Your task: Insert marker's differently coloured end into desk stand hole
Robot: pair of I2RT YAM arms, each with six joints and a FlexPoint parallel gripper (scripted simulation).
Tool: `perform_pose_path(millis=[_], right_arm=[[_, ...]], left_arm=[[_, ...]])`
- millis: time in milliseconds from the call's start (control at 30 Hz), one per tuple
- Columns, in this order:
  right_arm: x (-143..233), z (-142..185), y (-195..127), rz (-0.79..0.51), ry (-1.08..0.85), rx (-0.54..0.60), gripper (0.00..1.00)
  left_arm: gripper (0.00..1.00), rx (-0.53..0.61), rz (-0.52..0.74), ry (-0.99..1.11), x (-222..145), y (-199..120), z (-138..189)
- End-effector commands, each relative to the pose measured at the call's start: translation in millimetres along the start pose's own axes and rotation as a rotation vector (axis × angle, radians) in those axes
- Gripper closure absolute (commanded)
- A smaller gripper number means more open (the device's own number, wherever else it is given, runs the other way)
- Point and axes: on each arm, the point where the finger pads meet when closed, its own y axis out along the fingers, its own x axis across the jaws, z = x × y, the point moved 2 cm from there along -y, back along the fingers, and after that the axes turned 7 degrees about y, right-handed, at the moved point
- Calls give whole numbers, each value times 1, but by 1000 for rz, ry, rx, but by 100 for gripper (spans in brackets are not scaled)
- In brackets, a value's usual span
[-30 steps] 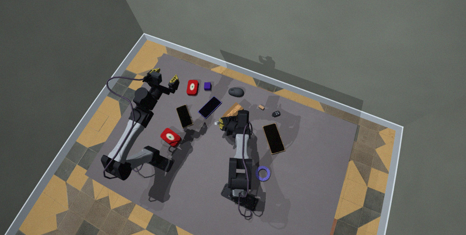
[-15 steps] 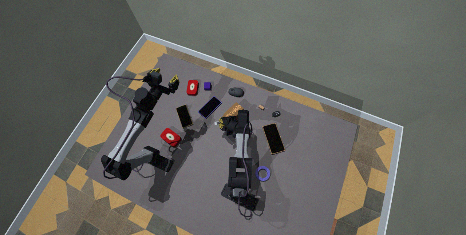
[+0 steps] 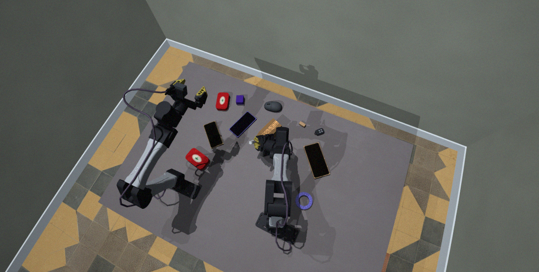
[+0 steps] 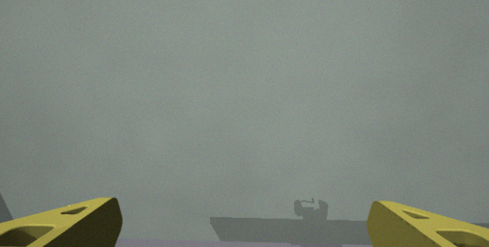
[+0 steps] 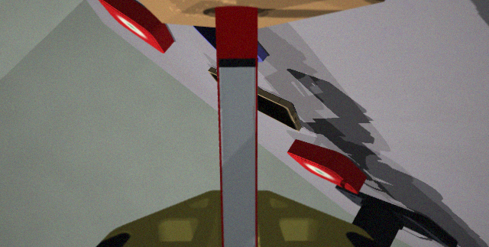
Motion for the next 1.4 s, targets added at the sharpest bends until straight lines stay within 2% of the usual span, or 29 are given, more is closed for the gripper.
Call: perform_pose_path(millis=[0,33,67,100,167,267,367,433,500,600,833,900,1033,1100,1167,1233,1367], right_arm=[[12,-2,-5,-18,-14,-3,100],[15,16,-4,-25,-40,37,100],[17,15,-6,-32,-41,30,100],[15,-1,-4,-29,-16,2,100],[15,-1,-4,-29,-16,2,100],[12,16,-5,-19,-25,13,100],[-5,12,-3,9,10,8,100],[7,19,-5,-16,-23,13,100],[-5,17,-4,7,6,9,100],[20,28,-9,-49,-64,30,100],[20,24,-12,-55,-58,17,100],[-1,21,-5,-4,-3,-3,100],[-5,23,-6,-2,6,-14,100],[4,29,-9,-24,-18,-15,100],[-2,29,-8,-10,0,-22,100],[12,35,-11,-41,-45,-6,100],[10,29,-14,-48,-50,-6,100]], left_arm=[[0,-85,-17,-5,6,-6,-29],[0,-85,-17,-5,6,-6,-29],[0,-85,-17,-5,6,-6,-29],[0,-85,-17,-5,6,-6,-29],[0,-85,-17,-5,6,-6,-29],[0,-84,-17,-5,6,-6,-29],[0,-84,-17,-5,6,-6,-29],[0,-84,-17,-5,6,-6,-29],[0,-84,-17,-5,6,-6,-29],[0,-84,-17,-5,6,-6,-29],[0,-85,-17,-5,6,-6,-29],[0,-85,-17,-5,6,-6,-29],[0,-85,-17,-5,6,-6,-29],[0,-85,-17,-5,6,-6,-29],[0,-85,-17,-5,6,-6,-29],[0,-85,-17,-5,6,-6,-29],[0,-85,-17,-5,6,-6,-29]])
